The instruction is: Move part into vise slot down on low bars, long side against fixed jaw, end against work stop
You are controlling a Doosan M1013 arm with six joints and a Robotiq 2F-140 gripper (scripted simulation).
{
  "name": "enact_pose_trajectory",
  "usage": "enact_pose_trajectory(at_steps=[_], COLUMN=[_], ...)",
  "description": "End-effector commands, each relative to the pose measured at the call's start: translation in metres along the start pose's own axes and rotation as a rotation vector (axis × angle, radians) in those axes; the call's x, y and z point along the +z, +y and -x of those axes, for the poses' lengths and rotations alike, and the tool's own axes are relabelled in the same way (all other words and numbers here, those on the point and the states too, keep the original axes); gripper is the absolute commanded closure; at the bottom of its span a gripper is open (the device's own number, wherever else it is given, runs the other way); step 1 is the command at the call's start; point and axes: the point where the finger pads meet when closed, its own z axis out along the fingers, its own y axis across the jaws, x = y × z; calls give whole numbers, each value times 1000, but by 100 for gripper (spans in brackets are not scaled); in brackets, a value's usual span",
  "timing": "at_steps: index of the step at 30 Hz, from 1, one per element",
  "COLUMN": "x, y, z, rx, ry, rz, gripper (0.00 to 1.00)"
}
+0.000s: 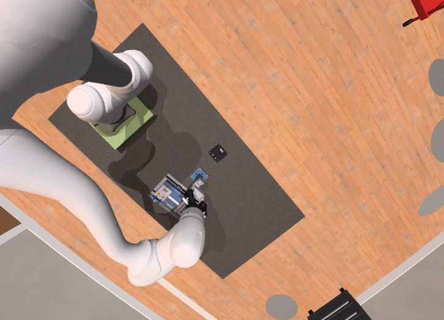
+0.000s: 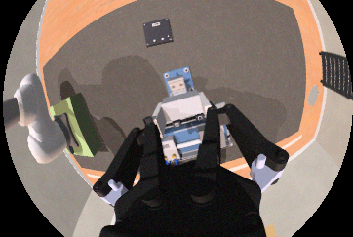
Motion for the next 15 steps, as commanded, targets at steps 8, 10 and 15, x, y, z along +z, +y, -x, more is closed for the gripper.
enact_pose_trajectory(at_steps=[8,10,15], x=[4,4,4], y=[-5,-5,-5], z=[1,1,1], rx=[5,5,5], ry=[24,27,42], rz=[-12,-12,-12], gripper=[100,100,100])
